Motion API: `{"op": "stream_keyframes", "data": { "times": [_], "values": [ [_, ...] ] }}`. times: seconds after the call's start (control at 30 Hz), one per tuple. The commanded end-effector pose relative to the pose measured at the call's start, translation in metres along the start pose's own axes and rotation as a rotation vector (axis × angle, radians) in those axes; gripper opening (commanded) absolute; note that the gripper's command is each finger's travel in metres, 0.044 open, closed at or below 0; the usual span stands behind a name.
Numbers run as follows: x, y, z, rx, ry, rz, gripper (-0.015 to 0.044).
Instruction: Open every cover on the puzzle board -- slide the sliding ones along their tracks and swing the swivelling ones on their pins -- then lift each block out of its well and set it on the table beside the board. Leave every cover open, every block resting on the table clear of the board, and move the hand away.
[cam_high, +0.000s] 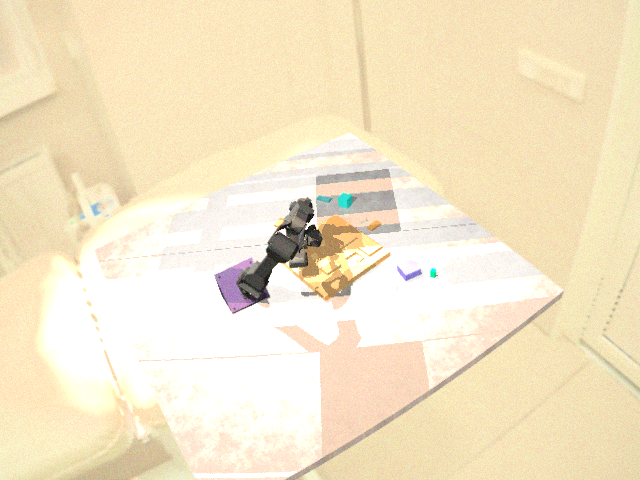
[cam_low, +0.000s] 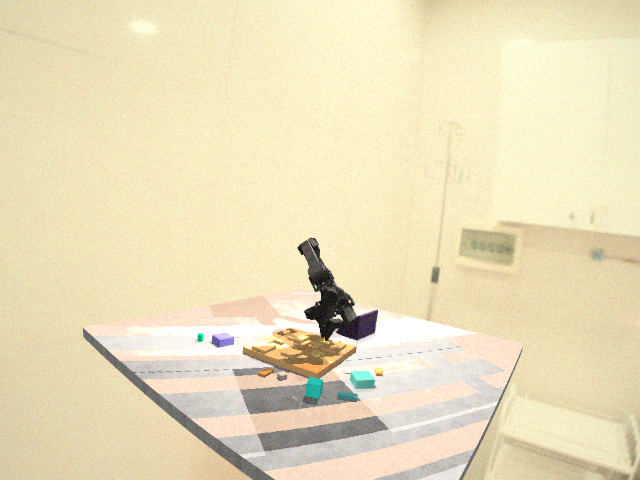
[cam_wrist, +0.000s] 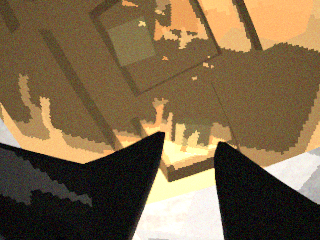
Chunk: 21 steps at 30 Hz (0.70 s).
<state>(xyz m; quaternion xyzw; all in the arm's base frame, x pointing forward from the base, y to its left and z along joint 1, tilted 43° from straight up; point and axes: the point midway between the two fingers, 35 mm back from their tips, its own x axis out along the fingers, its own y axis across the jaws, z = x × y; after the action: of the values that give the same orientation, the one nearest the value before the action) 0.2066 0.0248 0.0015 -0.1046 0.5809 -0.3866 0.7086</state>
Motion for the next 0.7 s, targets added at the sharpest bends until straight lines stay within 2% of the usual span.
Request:
{"op": "stream_keyframes", "data": {
  "times": [0.0,0.57,0.67],
  "values": [
    [0.002,0.000,0.000,-0.005,-0.002,-0.002,0.0144],
    [0.012,-0.001,0.000,-0.005,-0.003,-0.003,0.0144],
    [0.010,0.000,0.001,0.001,-0.001,0.001,0.0124]
  ]
}}
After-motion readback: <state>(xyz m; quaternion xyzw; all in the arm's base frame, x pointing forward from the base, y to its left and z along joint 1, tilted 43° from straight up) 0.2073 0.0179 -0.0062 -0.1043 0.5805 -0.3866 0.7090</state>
